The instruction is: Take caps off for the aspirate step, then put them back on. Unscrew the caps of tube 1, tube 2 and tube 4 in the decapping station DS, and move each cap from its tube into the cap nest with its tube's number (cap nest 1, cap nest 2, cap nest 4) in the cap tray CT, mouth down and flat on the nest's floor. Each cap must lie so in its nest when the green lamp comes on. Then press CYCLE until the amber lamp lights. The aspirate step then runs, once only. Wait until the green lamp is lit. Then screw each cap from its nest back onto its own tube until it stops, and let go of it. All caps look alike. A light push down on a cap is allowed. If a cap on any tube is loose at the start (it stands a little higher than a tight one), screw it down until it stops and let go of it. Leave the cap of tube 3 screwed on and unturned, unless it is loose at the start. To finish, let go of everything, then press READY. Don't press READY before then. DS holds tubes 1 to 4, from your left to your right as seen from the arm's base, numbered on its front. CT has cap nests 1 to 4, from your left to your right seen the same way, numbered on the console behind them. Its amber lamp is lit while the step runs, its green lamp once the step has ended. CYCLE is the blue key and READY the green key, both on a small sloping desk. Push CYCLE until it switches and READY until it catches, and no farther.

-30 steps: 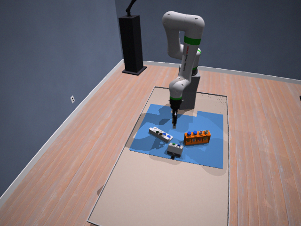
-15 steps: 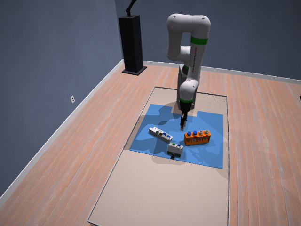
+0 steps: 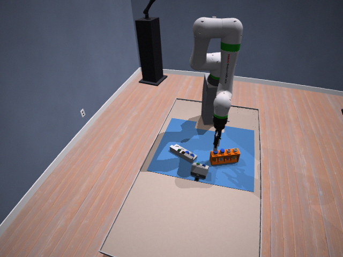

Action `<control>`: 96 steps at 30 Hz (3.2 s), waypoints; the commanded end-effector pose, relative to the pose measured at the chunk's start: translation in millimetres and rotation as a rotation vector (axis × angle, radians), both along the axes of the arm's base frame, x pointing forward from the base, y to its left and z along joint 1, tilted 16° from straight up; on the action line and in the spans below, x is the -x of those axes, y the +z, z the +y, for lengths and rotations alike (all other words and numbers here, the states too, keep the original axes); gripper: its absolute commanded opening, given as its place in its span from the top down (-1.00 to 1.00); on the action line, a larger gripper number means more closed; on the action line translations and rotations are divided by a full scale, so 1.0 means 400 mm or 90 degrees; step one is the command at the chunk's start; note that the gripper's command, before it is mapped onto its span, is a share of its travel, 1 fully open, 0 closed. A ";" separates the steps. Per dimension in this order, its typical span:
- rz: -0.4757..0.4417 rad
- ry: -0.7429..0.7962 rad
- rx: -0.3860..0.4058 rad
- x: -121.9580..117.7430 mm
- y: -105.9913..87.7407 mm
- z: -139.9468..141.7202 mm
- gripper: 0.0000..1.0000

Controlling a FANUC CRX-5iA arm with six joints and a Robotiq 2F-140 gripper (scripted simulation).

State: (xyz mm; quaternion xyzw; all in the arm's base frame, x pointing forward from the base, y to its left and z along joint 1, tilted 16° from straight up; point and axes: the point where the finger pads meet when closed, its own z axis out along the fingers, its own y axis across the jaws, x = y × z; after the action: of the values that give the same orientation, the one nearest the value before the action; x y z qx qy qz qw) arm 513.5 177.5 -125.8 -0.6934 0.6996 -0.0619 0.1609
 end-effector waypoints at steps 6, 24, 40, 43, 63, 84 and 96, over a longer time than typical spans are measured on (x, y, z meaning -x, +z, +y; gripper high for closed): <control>0.042 0.004 0.007 -0.011 -0.039 0.006 0.31; 0.042 0.004 0.007 -0.023 -0.085 0.012 0.31; 0.042 0.004 0.007 -0.027 -0.102 0.015 0.31; 0.042 0.004 0.007 -0.028 -0.105 0.015 0.31; 0.025 0.125 0.042 -0.028 -0.104 0.015 1.00; -0.050 0.637 0.192 -0.028 -0.103 0.015 1.00; -0.050 0.637 0.192 -0.028 -0.103 0.015 0.31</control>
State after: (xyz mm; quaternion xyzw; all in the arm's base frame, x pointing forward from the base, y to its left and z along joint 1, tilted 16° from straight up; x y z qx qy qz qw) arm 524.4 183.4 -167.4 -0.9554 0.2593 -0.1039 0.0958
